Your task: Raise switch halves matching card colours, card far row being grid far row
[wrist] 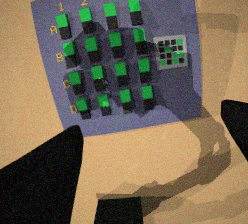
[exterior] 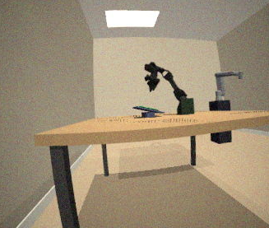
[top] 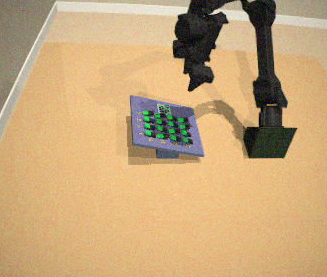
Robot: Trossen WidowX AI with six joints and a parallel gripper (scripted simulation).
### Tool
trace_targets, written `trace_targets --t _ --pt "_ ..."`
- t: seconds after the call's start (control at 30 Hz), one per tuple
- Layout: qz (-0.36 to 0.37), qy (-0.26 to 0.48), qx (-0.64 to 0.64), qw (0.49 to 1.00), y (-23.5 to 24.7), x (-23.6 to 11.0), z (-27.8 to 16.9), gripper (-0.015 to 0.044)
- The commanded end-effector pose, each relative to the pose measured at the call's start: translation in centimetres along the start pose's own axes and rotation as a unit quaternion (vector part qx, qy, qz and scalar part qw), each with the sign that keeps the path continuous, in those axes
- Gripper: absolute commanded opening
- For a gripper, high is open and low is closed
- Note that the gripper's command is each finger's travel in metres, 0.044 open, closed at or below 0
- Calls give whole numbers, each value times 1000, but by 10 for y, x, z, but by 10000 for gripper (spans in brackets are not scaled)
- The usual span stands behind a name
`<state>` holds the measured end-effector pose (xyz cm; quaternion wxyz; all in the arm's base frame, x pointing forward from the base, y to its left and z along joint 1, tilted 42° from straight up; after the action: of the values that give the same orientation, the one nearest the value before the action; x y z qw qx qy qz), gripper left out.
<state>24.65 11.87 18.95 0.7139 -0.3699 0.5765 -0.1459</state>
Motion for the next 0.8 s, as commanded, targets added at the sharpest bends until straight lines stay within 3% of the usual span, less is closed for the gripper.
trace_targets --t 0.0,0.3,0.47,0.77 --pt "0 -1 0 1000 1 1 2 374" --pt "12 -29 9 999 64 78 85 137" --pt "12 -29 9 999 65 80 87 6" --pt "13 -17 9 1000 66 114 91 0"
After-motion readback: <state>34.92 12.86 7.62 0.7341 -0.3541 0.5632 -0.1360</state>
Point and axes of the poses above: the point midway between the two fingers, 35 mm back from their tips, its own x axis out along the fingers, its own y axis across the jaws, z = x × y, the point moved 5 cm from there along -x, back along the fingers, and after that the axes turned 6 degrees about -x, right-handed, at the moved point
